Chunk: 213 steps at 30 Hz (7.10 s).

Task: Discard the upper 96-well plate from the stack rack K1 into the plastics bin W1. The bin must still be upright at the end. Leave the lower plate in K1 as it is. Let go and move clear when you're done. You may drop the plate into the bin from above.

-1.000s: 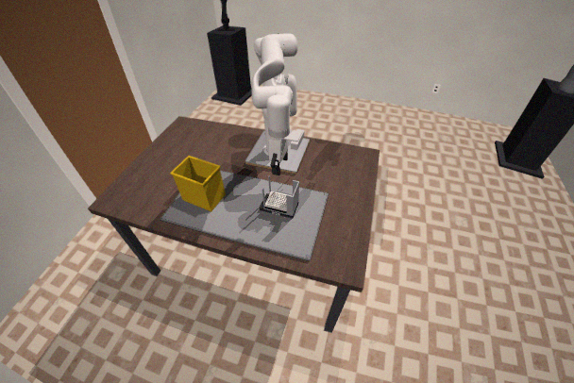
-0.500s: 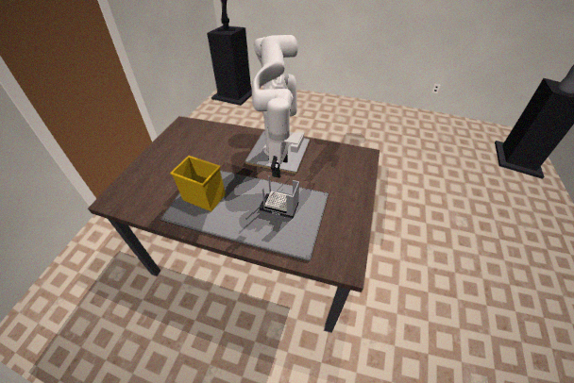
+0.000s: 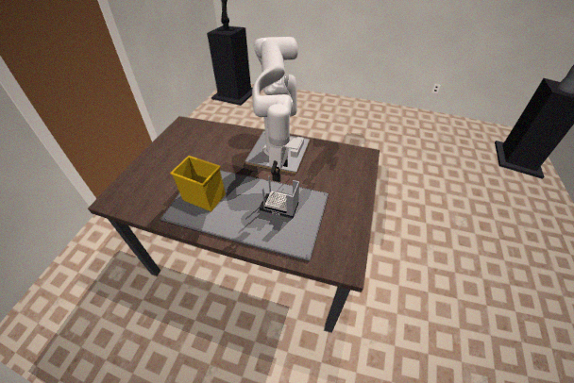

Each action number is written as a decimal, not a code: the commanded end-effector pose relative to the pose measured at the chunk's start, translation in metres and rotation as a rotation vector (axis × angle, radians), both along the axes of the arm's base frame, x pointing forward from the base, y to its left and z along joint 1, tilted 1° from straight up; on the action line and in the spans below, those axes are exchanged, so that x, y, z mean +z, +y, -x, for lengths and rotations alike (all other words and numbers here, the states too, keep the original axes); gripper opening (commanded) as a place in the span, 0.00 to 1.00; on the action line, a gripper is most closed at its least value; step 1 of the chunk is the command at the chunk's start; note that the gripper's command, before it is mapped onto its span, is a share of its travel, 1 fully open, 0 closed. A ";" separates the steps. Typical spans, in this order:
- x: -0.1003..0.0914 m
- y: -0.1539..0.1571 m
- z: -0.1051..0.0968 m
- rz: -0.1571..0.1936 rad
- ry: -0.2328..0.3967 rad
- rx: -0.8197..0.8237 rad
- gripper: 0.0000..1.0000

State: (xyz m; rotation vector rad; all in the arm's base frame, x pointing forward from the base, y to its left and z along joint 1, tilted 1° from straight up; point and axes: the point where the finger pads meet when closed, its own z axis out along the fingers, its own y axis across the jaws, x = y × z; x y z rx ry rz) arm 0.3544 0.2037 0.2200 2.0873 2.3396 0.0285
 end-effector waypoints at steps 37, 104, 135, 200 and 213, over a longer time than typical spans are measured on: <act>-0.058 0.001 -0.002 -0.002 -0.003 0.000 1.00; -0.150 0.002 -0.004 -0.002 -0.003 0.000 1.00; -0.164 0.002 -0.004 -0.002 -0.003 0.000 1.00; -0.170 0.002 -0.004 -0.002 -0.003 0.000 0.00; -0.170 0.002 -0.004 -0.002 -0.003 0.000 0.00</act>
